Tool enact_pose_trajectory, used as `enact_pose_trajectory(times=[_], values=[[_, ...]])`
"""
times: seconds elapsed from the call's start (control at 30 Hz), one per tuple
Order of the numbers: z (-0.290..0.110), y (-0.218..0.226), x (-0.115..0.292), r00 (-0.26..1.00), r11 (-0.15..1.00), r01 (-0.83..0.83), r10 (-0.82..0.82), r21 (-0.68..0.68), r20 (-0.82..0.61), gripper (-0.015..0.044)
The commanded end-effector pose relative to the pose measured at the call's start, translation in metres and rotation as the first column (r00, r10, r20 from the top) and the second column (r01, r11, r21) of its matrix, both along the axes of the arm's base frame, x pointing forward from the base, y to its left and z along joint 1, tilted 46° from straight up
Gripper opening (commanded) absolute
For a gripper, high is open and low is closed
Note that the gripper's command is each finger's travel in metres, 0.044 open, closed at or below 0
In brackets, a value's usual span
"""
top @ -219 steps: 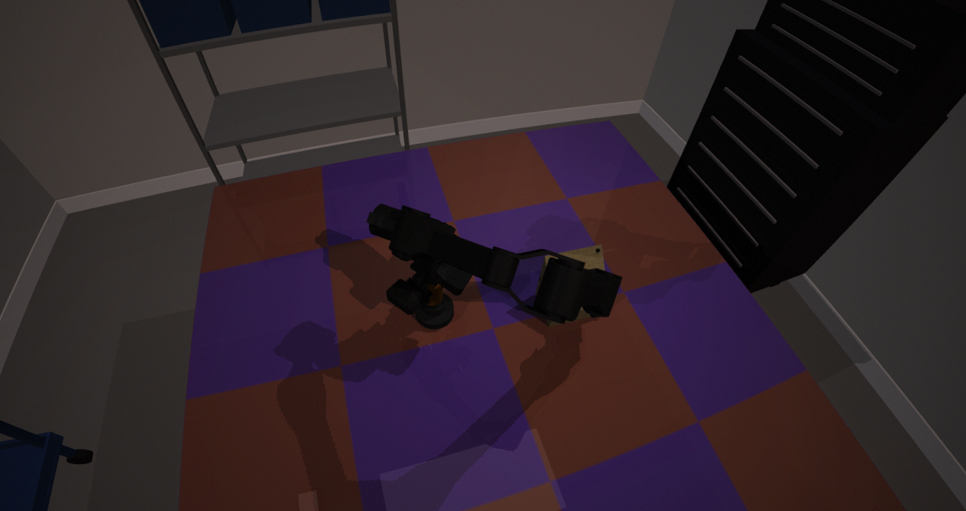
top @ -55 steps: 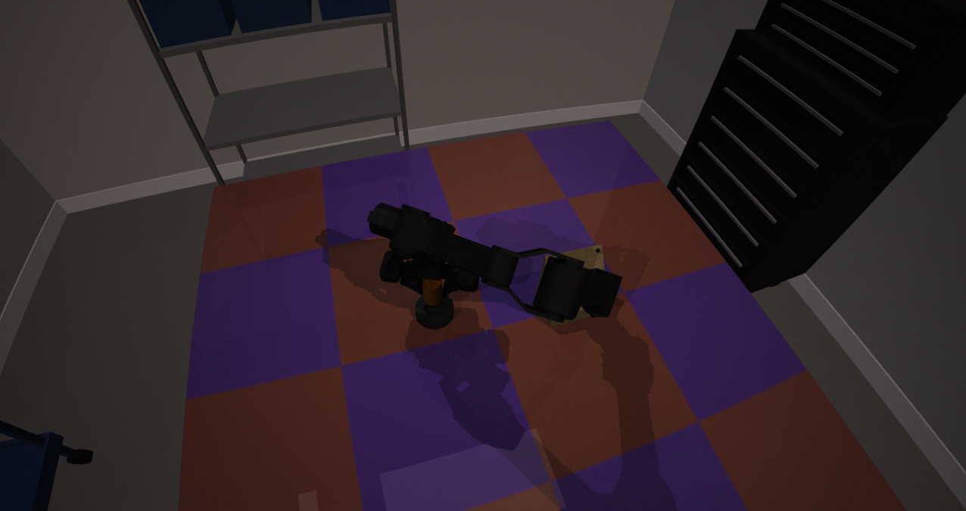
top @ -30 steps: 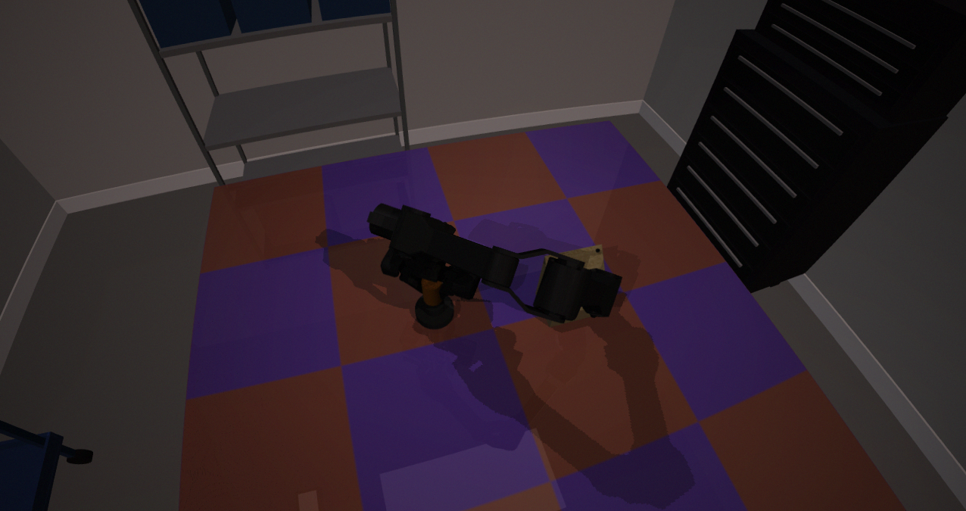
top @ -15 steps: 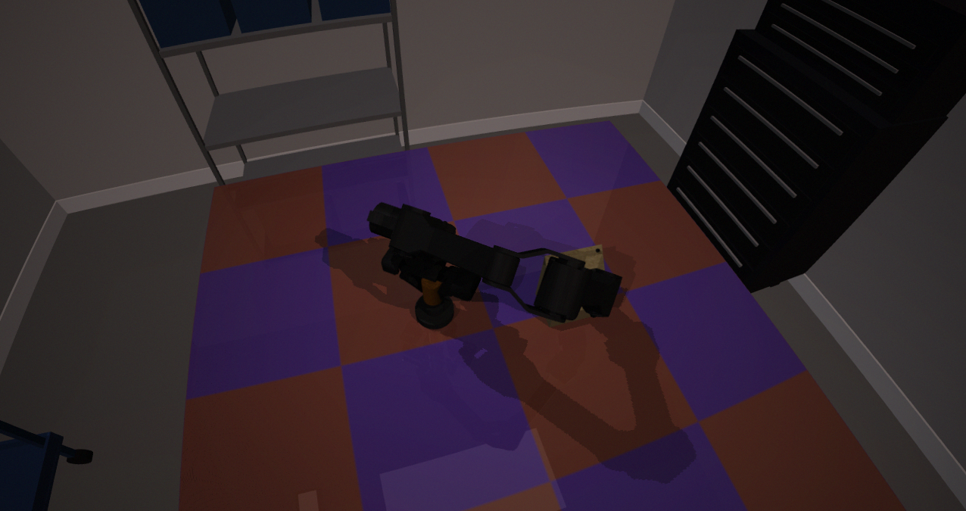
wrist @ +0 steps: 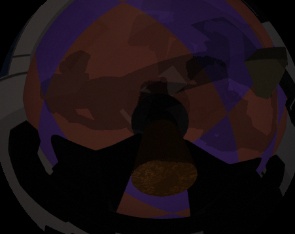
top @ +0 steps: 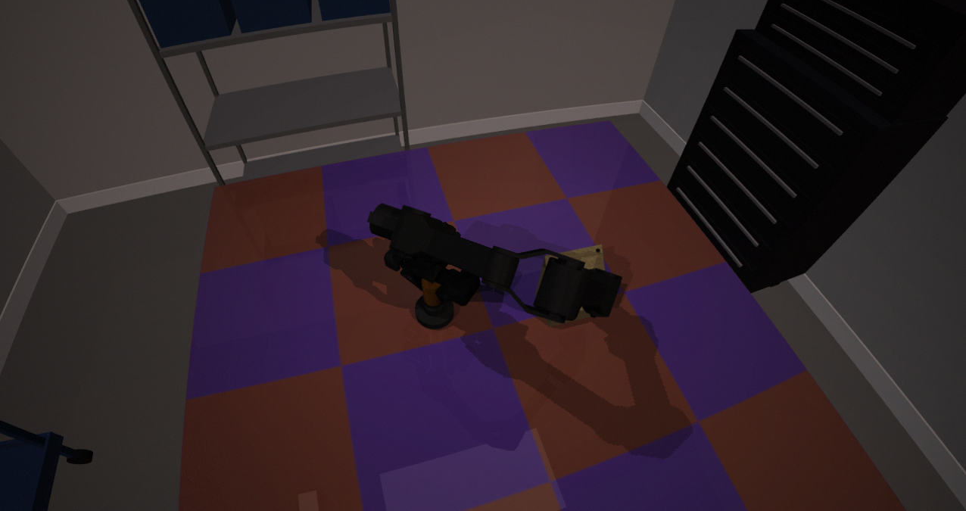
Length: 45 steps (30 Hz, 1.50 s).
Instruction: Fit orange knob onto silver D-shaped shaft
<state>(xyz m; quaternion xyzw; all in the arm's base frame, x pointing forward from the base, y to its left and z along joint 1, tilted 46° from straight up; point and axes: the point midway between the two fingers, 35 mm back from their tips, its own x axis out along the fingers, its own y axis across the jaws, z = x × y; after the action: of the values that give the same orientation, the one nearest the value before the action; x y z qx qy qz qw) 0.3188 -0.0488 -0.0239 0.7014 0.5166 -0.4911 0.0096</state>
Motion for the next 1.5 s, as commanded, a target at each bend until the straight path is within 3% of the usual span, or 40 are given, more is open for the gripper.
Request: enact_pose_trajectory(times=[0.0,0.4,0.63,1.47], values=[[-0.0003,-0.0001,0.0006,1.0,1.0,0.004,-0.004,-0.001,-0.001,0.0],[0.0027,-0.0028,0.0009,1.0,1.0,0.01,-0.01,-0.001,-0.007,0.0],[0.002,-0.0023,0.0003,0.977,0.989,0.149,-0.149,-0.016,-0.149,0.0],[-0.001,0.0009,0.0007,0.983,0.991,0.131,-0.131,-0.012,-0.131,0.0]])
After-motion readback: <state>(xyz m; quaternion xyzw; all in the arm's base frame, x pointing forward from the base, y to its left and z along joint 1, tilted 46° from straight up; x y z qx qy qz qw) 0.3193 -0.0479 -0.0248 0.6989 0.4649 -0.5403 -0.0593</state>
